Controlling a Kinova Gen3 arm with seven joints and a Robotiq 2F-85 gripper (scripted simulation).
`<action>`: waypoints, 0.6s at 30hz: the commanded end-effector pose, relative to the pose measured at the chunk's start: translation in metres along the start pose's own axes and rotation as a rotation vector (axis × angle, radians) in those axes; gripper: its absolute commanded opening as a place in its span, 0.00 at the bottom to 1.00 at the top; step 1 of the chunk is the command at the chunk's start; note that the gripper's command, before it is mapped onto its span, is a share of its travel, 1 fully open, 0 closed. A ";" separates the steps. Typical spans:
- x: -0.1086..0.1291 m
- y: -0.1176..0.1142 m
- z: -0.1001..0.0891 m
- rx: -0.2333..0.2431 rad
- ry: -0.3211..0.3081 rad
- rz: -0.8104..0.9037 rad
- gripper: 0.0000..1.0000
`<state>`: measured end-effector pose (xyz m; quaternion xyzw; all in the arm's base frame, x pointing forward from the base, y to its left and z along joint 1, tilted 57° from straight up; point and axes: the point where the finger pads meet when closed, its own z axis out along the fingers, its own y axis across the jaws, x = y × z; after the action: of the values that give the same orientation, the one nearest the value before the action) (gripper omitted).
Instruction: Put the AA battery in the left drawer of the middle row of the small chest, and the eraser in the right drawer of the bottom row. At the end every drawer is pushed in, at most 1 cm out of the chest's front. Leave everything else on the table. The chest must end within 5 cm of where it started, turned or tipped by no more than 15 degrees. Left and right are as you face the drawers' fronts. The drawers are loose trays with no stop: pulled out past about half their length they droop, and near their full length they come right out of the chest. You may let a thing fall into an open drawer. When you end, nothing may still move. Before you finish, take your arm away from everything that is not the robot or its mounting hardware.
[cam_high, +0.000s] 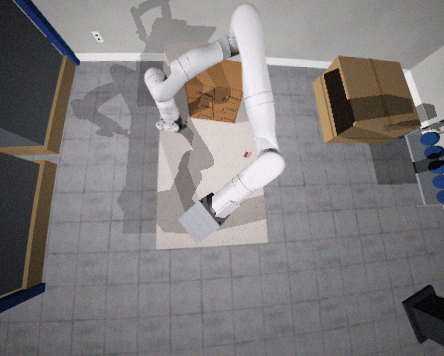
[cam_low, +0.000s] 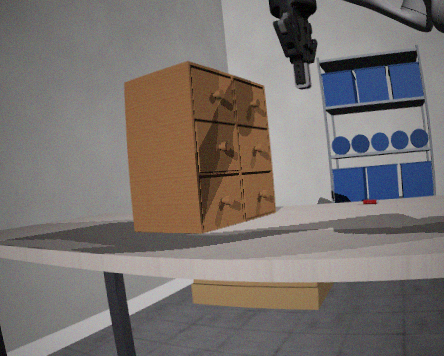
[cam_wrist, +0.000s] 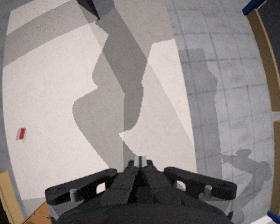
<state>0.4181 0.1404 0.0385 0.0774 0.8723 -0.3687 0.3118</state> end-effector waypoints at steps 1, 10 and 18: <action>-0.001 0.000 -0.001 -0.003 0.006 0.005 0.00; -0.001 0.000 -0.002 -0.003 0.018 0.005 0.00; -0.001 0.000 -0.002 -0.003 0.019 0.005 0.00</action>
<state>0.4176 0.1414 0.0396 0.0829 0.8753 -0.3667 0.3041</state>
